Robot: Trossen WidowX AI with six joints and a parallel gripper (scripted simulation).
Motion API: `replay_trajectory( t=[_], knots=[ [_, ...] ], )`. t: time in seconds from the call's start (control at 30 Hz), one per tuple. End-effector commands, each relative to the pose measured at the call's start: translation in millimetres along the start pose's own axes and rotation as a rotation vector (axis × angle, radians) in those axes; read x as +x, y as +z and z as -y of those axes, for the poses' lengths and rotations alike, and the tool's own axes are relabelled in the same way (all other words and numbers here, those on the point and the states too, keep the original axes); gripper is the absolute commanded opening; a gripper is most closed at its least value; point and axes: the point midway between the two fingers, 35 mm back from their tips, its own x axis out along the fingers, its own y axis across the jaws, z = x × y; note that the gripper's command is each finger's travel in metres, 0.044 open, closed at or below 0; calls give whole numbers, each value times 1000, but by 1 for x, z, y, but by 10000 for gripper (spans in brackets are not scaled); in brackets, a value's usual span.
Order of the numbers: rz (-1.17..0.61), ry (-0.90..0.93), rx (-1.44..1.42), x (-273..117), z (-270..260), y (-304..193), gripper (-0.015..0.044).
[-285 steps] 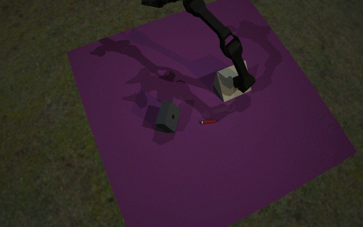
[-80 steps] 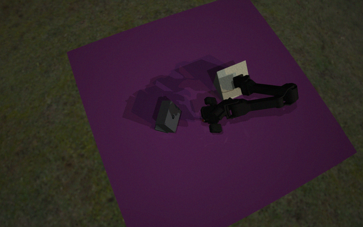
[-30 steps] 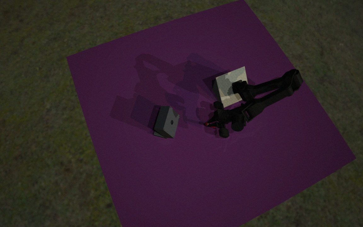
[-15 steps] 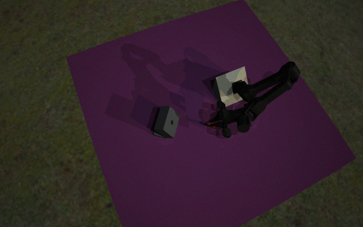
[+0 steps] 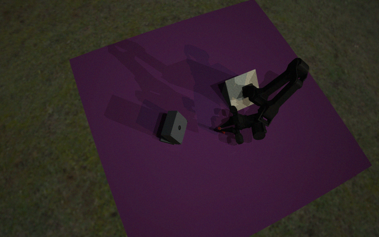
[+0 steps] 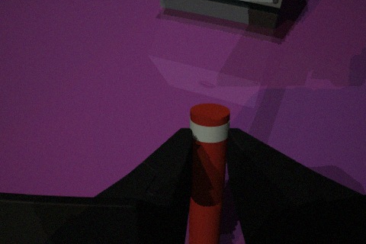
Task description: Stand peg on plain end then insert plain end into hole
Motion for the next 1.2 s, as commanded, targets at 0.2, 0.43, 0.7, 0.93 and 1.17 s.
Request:
replay_trajectory(
  t=[0.2, 0.43, 0.7, 0.93, 1.17],
  knots=[
    [80, -2, 3, -5, 2, -4, 49],
    [140, -2, 3, -9, 2, -7, 49],
    [209, -3, 4, -13, 2, -10, 49],
    [270, -4, 4, -17, 2, -13, 49],
    [274, -3, 4, -19, 2, -14, 49]
  ],
)
